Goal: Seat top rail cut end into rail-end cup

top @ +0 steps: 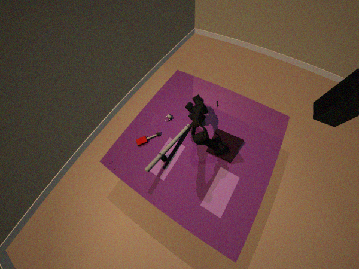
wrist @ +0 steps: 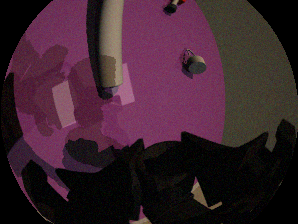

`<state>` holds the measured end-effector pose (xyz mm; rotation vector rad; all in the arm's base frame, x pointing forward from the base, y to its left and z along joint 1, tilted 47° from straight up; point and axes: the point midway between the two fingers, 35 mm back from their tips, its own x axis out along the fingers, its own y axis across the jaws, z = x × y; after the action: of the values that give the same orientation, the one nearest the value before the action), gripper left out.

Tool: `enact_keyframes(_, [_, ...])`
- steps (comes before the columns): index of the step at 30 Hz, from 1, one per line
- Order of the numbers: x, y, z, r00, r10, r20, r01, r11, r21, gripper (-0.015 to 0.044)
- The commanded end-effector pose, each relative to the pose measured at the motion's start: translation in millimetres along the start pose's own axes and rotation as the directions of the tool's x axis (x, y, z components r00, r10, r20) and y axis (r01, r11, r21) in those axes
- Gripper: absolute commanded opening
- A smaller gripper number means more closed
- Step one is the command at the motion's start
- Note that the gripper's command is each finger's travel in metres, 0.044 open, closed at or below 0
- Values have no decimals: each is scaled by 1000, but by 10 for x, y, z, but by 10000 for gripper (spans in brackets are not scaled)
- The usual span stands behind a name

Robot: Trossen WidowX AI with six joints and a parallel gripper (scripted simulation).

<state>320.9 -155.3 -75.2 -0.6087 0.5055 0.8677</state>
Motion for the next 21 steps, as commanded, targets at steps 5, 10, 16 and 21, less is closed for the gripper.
enact_keyframes(5, [-26,35,-15,1000,-1,15,1,1000,-24,0])
enact_keyframes(10, [-22,28,-14,1000,-1,10,1,1000,-15,0])
enact_keyframes(16, [-12,11,-14,1000,-1,0,1,1000,2,0])
enact_keyframes(21, [-10,7,-14,1000,-1,-2,1,1000,7,0])
